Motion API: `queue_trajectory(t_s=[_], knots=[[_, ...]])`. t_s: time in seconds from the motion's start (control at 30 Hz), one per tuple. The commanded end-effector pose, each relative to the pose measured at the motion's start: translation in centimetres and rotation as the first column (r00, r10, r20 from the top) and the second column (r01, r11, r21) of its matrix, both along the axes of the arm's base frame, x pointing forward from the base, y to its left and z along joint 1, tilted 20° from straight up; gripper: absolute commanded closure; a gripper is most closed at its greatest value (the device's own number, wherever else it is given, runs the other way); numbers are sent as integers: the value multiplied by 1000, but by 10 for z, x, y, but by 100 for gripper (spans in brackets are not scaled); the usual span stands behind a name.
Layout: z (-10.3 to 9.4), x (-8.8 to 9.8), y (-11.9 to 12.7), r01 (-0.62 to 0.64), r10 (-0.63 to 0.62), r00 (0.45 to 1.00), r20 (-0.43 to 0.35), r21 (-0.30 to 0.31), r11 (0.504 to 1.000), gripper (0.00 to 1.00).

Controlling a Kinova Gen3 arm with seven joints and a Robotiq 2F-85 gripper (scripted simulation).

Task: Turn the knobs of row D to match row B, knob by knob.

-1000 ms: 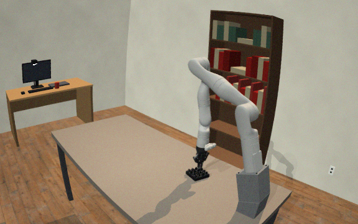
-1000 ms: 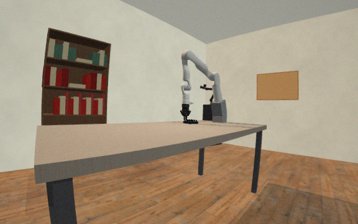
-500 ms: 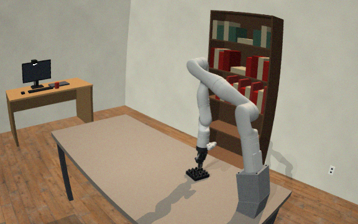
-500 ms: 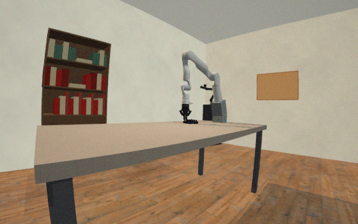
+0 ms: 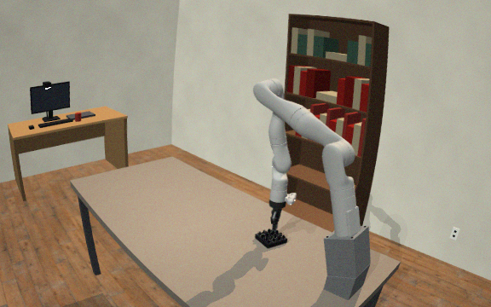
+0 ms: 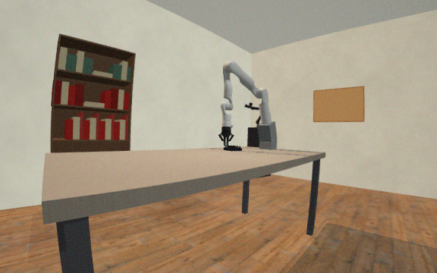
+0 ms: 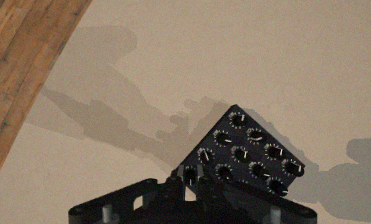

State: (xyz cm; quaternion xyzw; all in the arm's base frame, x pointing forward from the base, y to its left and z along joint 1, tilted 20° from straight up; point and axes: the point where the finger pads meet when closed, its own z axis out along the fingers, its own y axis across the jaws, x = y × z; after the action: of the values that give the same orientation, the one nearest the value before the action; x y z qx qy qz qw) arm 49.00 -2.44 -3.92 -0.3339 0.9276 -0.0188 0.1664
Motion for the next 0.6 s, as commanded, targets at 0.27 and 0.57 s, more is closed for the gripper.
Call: queue_trajectory(t_s=[0.27, 0.57], knots=[[-1, 0, 2, -223, 225, 974, 14, -77, 972, 92], [-1, 0, 2, -348, 352, 936, 11, -124, 929, 92]])
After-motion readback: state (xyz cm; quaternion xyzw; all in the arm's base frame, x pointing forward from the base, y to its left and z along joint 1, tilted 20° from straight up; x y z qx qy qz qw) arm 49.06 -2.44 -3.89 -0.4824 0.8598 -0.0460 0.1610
